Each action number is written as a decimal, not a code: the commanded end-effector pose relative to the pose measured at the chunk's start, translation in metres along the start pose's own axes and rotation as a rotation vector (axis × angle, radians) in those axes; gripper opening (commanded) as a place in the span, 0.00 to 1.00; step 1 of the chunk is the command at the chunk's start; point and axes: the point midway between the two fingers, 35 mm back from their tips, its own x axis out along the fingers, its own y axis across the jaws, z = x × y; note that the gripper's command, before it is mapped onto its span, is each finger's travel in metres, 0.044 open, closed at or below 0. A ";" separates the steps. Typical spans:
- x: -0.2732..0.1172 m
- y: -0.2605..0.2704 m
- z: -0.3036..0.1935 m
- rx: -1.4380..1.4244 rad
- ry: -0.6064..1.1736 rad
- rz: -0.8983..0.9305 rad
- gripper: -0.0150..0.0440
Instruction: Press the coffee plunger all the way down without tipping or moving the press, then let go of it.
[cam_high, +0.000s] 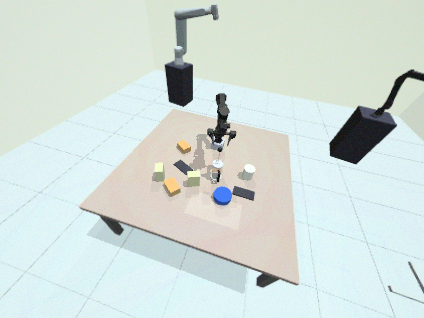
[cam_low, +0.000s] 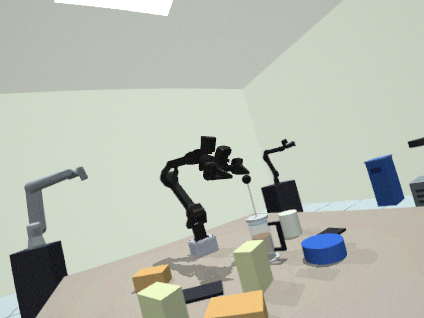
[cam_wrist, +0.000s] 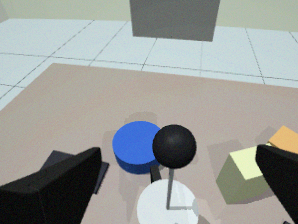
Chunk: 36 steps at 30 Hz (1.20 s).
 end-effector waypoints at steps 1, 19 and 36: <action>0.008 0.000 -0.002 -0.004 0.005 -0.002 1.00; 0.031 0.000 -0.003 -0.004 0.003 -0.001 0.91; 0.031 0.000 -0.003 -0.004 0.003 -0.001 0.47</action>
